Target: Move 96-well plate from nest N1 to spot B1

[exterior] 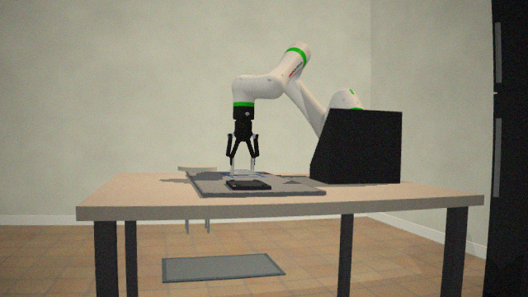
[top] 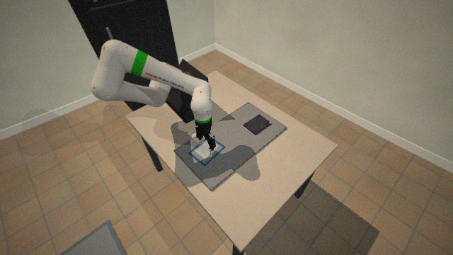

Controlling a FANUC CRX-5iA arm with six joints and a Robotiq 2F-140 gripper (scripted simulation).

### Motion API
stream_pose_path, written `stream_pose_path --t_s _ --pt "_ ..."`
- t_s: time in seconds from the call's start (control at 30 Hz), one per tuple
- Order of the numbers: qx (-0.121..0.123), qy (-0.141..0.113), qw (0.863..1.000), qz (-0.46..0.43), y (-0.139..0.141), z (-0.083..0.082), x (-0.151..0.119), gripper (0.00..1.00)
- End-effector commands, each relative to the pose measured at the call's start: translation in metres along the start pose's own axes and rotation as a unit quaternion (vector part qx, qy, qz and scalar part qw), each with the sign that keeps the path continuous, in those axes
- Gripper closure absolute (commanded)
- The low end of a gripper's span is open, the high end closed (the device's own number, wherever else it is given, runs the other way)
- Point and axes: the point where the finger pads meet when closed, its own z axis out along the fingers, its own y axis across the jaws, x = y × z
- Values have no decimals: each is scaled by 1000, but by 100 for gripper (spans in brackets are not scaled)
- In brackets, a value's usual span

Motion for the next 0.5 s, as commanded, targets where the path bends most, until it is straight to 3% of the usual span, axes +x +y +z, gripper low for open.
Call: stream_pose_path --t_s 0.0,0.47 --pt "0 0 1000 0 0 0 0 100" --pt "0 0 1000 0 0 2 0 100"
